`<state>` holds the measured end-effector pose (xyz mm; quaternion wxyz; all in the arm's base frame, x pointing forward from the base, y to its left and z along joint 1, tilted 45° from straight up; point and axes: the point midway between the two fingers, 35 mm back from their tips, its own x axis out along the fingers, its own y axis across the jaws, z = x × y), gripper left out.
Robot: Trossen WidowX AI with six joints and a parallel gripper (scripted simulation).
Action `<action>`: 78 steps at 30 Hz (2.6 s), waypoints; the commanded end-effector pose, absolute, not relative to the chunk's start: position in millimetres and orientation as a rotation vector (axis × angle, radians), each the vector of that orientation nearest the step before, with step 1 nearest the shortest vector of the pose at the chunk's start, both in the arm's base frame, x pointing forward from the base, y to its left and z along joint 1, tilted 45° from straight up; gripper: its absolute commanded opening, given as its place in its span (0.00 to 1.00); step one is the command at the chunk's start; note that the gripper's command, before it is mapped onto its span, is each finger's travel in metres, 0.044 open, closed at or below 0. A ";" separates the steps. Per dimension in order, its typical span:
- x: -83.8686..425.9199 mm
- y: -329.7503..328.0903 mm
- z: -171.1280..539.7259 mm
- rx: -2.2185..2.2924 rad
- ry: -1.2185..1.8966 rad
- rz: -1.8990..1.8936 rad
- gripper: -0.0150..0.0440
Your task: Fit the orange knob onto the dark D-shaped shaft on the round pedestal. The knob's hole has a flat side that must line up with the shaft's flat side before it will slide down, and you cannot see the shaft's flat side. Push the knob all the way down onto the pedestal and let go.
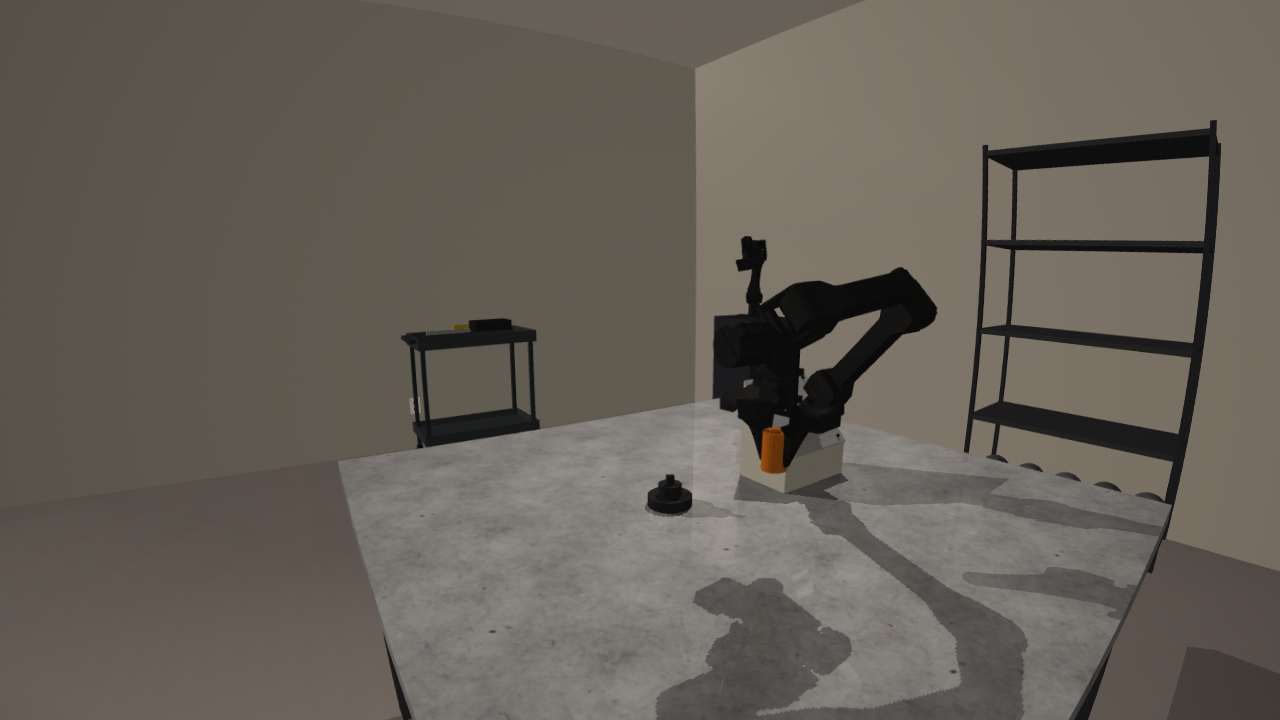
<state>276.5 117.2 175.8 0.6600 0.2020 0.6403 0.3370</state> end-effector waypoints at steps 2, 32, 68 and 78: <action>281.3 110.2 167.2 0.449 1.450 0.748 0.25; 316.3 61.1 90.3 0.439 1.453 0.738 0.25; 319.4 -0.8 -10.7 0.450 1.448 0.756 0.25; 316.1 -6.6 -29.0 0.454 1.446 0.761 0.25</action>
